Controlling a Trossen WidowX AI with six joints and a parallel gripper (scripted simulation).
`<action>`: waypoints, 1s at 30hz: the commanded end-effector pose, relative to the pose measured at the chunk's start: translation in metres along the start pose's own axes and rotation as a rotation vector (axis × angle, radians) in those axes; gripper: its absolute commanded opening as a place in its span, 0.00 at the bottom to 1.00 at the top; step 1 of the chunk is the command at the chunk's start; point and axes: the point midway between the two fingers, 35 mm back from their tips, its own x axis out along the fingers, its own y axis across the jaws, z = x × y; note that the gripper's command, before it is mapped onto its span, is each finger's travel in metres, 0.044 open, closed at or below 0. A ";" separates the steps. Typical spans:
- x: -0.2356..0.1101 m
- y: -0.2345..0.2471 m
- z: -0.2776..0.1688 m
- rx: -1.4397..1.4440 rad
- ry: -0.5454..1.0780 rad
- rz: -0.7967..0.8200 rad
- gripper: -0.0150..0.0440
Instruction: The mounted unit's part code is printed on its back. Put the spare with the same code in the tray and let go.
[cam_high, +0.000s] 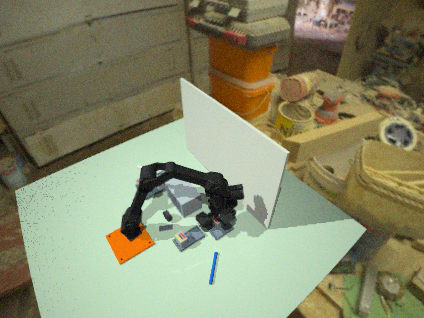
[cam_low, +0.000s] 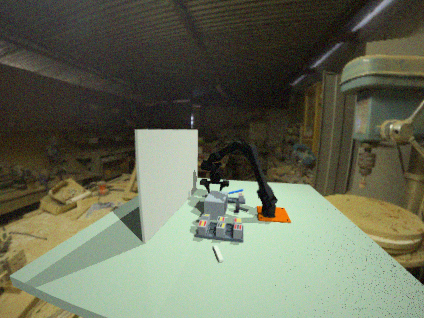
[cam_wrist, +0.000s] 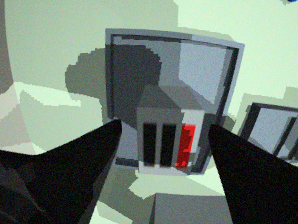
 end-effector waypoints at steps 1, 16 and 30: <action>0.000 0.000 0.000 0.000 0.000 -0.001 0.97; -0.106 -0.001 0.000 0.003 0.000 -0.002 1.00; -0.104 0.002 0.001 0.000 -0.010 0.016 1.00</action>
